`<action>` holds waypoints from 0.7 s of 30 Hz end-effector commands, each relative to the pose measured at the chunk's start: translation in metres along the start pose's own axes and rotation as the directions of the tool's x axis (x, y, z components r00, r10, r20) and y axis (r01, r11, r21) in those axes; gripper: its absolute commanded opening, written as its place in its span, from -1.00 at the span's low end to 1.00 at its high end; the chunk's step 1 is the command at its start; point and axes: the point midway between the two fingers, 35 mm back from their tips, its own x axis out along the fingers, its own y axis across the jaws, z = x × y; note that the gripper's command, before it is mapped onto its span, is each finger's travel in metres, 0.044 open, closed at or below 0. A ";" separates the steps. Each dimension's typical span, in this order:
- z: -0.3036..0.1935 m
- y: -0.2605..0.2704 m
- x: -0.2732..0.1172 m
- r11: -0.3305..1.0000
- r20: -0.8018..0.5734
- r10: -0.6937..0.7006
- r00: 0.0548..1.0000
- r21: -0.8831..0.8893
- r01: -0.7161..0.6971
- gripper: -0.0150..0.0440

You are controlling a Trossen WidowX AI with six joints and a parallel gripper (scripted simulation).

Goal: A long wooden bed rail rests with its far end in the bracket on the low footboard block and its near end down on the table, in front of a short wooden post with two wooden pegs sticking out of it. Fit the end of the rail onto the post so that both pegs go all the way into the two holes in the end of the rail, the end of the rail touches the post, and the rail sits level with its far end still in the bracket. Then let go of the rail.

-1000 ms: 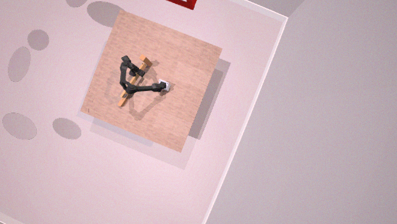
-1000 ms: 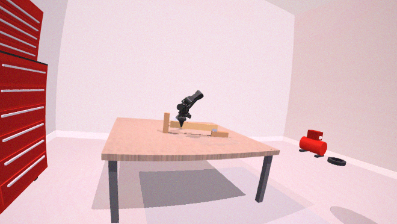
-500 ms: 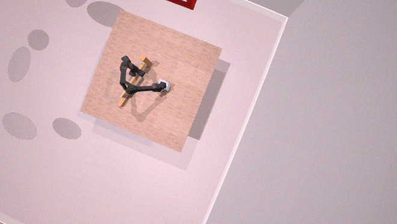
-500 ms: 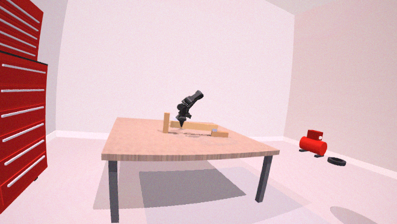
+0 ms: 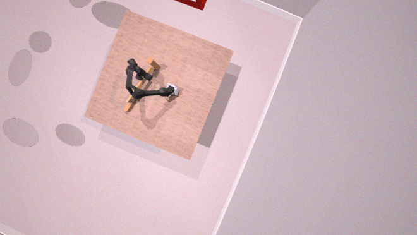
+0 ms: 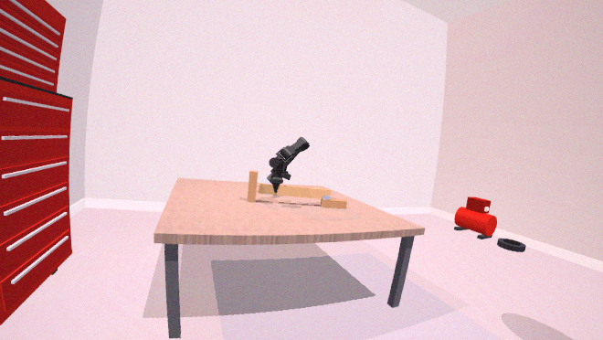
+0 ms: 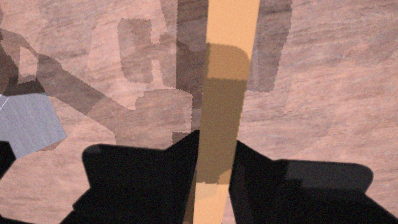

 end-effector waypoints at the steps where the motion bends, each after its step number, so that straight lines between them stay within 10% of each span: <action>1: -0.001 -0.001 -0.001 1.000 0.000 -0.006 1.000 0.000 0.006 -0.49; 21: -0.007 0.000 0.002 1.000 0.000 -0.006 1.000 0.000 0.006 -0.49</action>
